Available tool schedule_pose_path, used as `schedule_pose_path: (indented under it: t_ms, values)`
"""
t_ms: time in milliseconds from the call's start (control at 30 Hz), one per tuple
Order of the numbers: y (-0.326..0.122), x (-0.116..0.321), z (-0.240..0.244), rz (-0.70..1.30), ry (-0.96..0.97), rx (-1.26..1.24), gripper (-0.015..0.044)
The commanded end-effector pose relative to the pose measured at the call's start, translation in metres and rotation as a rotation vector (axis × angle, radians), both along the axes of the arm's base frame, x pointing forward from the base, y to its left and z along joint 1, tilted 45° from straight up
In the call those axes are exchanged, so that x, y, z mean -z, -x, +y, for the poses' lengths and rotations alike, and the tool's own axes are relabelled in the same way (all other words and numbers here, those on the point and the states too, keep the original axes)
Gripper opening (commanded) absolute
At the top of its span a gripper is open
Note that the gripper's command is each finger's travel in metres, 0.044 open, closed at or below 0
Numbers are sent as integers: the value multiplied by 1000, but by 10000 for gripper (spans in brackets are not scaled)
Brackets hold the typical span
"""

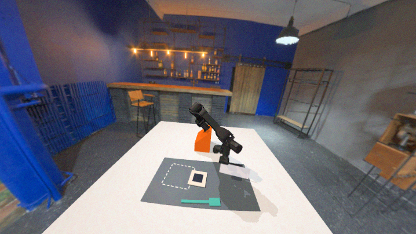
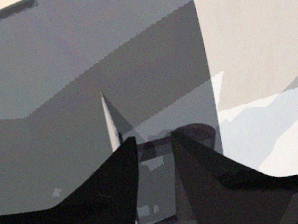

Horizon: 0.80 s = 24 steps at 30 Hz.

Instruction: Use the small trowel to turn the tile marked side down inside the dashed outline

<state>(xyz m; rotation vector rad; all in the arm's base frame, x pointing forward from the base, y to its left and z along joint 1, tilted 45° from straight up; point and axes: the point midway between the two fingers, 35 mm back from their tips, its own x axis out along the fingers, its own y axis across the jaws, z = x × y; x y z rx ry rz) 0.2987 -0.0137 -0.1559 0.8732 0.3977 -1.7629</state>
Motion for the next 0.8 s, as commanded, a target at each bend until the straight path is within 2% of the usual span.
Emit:
schedule_pose_path:
  t_ms: [0,767]
  values:
    - [-8,-2,-4,0,5,-4,100]
    - [-62,-11,-26,-3,7,-4,100]
